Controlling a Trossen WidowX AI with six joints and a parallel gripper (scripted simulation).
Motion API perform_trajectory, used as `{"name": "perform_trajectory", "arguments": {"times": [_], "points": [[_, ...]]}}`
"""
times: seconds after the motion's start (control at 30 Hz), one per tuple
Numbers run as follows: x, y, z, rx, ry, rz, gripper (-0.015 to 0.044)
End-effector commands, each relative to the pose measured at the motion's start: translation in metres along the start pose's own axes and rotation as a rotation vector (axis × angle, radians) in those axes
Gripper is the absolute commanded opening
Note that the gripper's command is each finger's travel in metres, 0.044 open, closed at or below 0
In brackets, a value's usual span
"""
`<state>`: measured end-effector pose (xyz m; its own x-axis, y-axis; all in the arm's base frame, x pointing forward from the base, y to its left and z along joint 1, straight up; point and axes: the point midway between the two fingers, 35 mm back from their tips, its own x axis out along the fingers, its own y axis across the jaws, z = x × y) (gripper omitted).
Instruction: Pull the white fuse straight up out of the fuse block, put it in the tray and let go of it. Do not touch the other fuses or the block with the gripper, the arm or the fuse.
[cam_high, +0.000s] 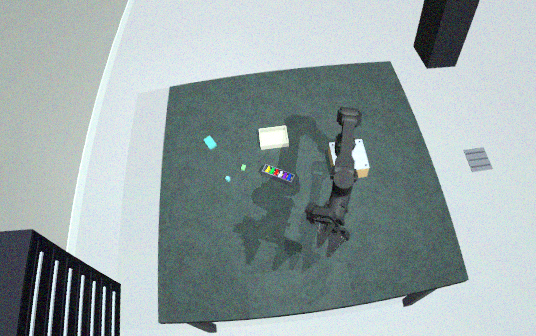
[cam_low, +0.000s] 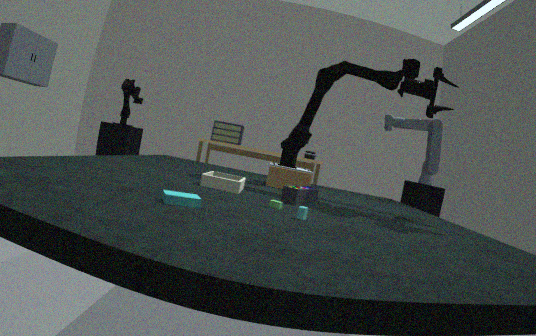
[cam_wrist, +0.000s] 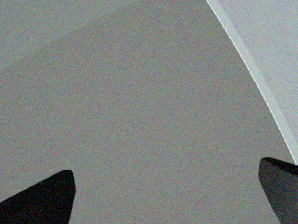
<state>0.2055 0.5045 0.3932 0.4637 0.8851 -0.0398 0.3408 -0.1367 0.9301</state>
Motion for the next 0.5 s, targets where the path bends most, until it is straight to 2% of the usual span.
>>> {"name": "perform_trajectory", "arguments": {"times": [0.0,0.2,0.37,0.47], "points": [[0.000,-0.001,0.003,0.001,-0.006,-0.004,0.0374],[-0.002,-0.029,0.094,0.041,-0.196,-0.134,0.0216],[-0.023,-0.056,0.178,0.101,-0.378,-0.250,0.0085],[-0.045,-0.072,0.226,0.145,-0.489,-0.318,0.0074]]}}
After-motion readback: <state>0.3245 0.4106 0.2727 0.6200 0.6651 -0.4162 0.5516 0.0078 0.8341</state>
